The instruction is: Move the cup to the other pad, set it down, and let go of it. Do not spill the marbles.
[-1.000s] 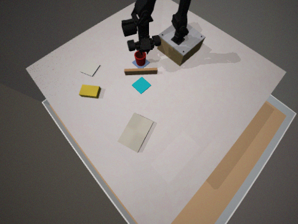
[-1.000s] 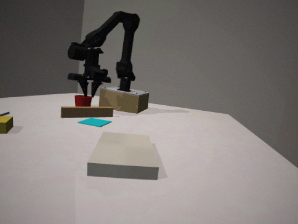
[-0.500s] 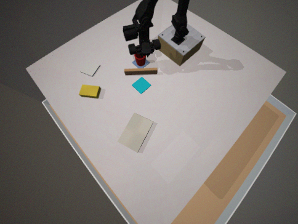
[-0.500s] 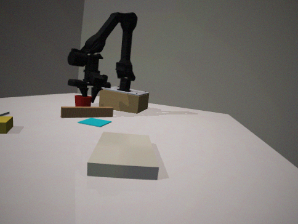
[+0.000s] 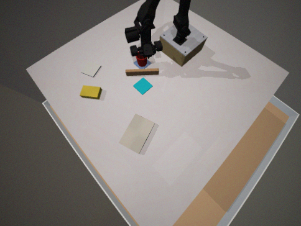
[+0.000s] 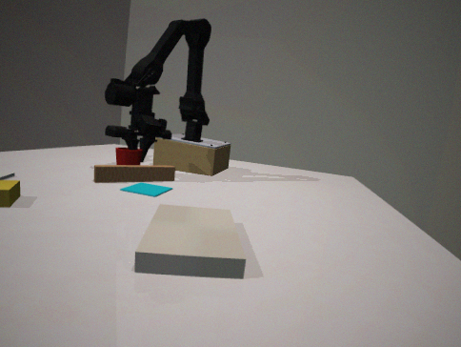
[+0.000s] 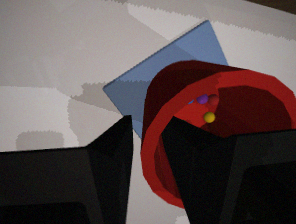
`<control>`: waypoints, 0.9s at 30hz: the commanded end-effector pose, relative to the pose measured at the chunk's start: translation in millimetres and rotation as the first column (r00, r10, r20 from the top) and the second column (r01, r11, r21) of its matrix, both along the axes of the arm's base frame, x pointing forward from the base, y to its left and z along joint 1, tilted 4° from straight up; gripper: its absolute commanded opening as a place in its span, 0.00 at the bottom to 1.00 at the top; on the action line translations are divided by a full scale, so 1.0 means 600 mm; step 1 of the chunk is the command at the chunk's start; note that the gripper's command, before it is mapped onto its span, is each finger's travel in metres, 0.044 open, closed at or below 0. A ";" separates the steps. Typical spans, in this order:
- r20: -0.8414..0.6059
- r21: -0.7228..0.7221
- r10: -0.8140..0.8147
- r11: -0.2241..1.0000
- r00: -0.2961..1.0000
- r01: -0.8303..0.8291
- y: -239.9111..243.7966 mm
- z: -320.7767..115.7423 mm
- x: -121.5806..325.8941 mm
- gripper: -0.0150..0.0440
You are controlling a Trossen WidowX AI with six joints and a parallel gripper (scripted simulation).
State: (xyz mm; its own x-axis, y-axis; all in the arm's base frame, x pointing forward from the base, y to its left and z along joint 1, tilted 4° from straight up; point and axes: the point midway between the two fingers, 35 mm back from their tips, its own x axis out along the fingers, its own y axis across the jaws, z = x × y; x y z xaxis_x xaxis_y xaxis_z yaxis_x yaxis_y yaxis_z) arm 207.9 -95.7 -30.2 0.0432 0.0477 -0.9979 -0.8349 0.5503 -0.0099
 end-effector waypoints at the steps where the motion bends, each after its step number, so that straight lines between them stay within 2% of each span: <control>1: 0.000 0.000 0.000 1.000 1.000 0.000 0.000 0.000 0.000 0.36; 10: 0.000 0.000 0.000 1.000 1.000 0.000 0.000 0.000 0.000 0.26; 16: 0.001 0.000 0.000 1.000 1.000 0.000 -0.001 0.009 0.001 0.25; 27: 0.002 0.002 -0.002 1.000 1.000 0.002 -0.006 0.070 0.001 0.25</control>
